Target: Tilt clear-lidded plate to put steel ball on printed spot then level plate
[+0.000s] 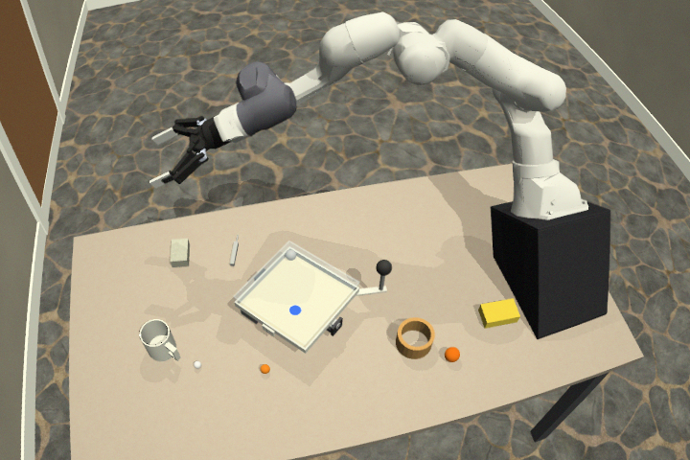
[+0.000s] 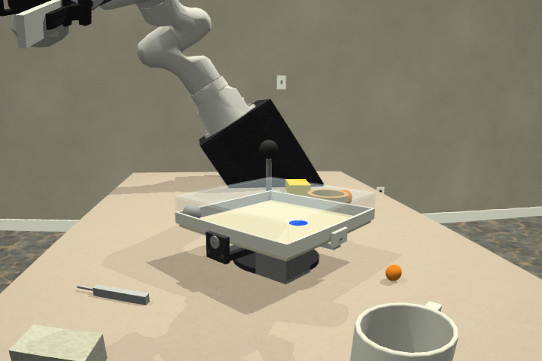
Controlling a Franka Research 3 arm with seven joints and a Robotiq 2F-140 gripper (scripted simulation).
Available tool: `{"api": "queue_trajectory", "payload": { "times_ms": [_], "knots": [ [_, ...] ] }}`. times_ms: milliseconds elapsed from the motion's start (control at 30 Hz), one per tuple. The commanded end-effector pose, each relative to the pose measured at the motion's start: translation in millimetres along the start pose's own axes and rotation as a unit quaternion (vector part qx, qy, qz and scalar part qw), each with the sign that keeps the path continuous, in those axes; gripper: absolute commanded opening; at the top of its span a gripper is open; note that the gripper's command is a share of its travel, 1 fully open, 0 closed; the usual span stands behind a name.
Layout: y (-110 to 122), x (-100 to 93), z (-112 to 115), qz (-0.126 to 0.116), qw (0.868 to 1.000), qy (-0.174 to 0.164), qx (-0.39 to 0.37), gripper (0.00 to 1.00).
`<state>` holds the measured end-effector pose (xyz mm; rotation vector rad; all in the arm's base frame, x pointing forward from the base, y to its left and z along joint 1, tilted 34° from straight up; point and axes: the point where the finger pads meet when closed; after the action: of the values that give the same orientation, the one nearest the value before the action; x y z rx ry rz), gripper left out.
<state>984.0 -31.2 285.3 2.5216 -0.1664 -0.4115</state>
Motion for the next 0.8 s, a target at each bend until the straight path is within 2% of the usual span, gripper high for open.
{"api": "queue_trajectory", "payload": {
  "times_ms": [0,600,767],
  "knots": [
    [0,0.0,0,0.0,1.0,0.0,0.0,1.0],
    [0,-0.2,0,0.0,1.0,0.0,0.002,1.0],
    [-16,-6.5,-3,0.004,0.998,-0.008,0.066,1.0]
  ]
}}
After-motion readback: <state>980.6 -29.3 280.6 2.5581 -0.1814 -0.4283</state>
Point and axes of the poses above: the point where the finger pads meet when closed, its own x axis out along the fingers, its own y axis across the jaws, z = x × y, and after that the axes turned 7 degrees about x, right-handed
